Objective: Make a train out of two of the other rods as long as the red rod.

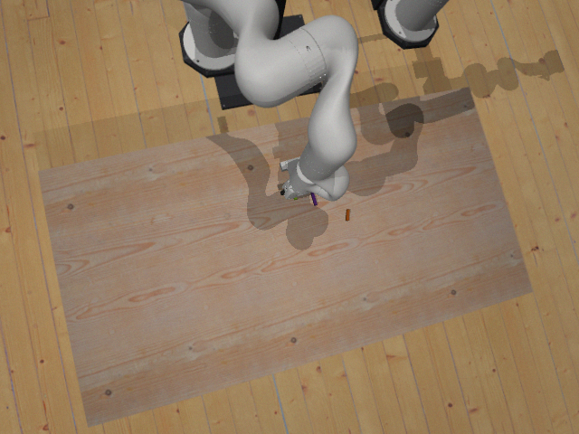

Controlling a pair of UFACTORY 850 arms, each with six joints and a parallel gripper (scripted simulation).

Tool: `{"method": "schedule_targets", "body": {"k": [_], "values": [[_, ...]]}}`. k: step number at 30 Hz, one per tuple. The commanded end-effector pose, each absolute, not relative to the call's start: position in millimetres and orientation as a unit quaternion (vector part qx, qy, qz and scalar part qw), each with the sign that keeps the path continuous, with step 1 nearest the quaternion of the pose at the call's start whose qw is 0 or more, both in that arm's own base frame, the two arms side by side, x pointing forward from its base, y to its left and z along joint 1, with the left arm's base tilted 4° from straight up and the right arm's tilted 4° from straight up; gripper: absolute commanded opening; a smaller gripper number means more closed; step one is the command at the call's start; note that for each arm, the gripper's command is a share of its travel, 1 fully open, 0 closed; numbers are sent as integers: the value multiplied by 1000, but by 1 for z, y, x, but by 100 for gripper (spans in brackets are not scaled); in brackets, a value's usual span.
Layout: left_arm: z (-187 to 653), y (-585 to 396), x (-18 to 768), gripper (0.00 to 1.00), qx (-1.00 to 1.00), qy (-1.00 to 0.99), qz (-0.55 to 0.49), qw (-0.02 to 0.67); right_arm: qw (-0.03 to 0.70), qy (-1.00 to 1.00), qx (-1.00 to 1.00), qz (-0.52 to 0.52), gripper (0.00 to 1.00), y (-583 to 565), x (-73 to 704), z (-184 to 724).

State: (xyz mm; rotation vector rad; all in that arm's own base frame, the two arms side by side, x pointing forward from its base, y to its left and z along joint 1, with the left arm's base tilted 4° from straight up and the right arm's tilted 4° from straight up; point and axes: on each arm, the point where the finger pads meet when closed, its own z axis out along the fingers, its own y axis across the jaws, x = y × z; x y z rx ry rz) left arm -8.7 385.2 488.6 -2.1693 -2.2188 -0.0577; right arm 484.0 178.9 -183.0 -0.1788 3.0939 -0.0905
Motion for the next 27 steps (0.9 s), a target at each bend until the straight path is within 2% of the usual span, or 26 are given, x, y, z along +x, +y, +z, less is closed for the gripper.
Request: {"method": "schedule_targets", "body": {"k": [1, 27], "values": [[489, 385, -9, 100, -699, -715, -19, 20, 21, 998, -58, -29, 6, 179, 485, -183], [489, 385, -9, 100, -699, -715, -19, 20, 21, 998, -58, -29, 6, 182, 483, -133]]}}
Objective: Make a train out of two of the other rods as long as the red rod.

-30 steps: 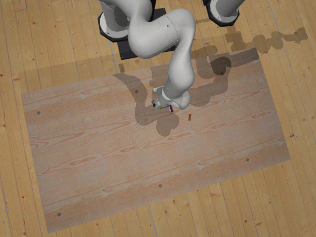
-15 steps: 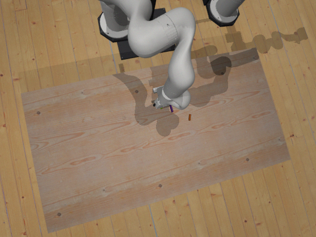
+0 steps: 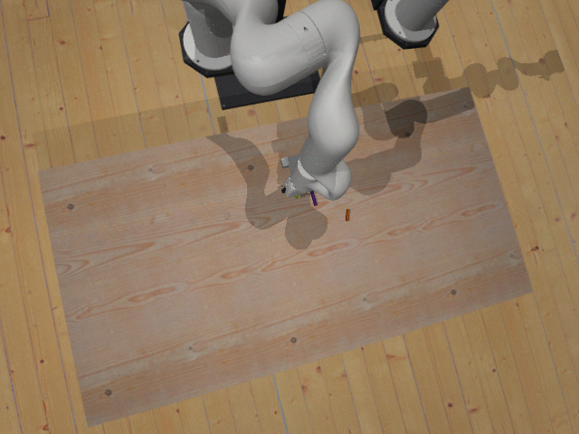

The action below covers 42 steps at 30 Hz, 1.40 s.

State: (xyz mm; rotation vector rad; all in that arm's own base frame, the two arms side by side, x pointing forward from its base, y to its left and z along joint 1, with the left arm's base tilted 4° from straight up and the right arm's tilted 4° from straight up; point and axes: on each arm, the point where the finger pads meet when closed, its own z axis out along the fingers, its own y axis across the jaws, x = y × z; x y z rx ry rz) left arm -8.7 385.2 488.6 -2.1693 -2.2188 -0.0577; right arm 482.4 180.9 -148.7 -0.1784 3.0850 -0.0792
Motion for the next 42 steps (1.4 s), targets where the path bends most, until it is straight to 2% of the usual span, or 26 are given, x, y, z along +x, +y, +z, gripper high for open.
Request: {"method": "schedule_targets", "body": {"k": [1, 19, 42], "values": [[489, 385, -9, 100, -699, -715, -19, 20, 21, 998, -58, -29, 6, 182, 482, -130], [489, 385, -9, 100, -699, -715, -19, 20, 21, 998, -58, -29, 6, 184, 481, -90], [489, 385, -9, 100, -699, -715, -19, 20, 21, 998, -58, -29, 6, 185, 480, -83]]}}
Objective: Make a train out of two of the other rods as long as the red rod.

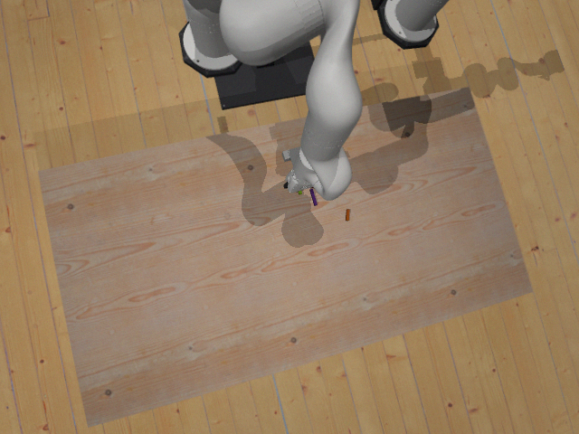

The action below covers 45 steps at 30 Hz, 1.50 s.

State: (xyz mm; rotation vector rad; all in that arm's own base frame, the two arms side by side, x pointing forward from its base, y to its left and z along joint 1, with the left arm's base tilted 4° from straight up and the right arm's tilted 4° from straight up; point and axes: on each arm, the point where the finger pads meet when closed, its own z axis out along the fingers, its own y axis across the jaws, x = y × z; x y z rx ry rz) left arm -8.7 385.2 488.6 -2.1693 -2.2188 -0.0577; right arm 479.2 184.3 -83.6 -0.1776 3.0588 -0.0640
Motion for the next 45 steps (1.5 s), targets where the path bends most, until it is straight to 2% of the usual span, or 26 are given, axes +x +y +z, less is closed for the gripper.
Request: {"method": "schedule_targets", "body": {"k": [1, 30, 45], "values": [[489, 385, -9, 100, -699, -715, -19, 20, 21, 998, -58, -29, 6, 185, 480, -83], [489, 385, -9, 100, -699, -715, -19, 20, 21, 998, -56, -29, 6, 185, 481, -89], [489, 385, -9, 100, -699, -715, -19, 20, 21, 998, -56, -29, 6, 182, 482, -128]]}}
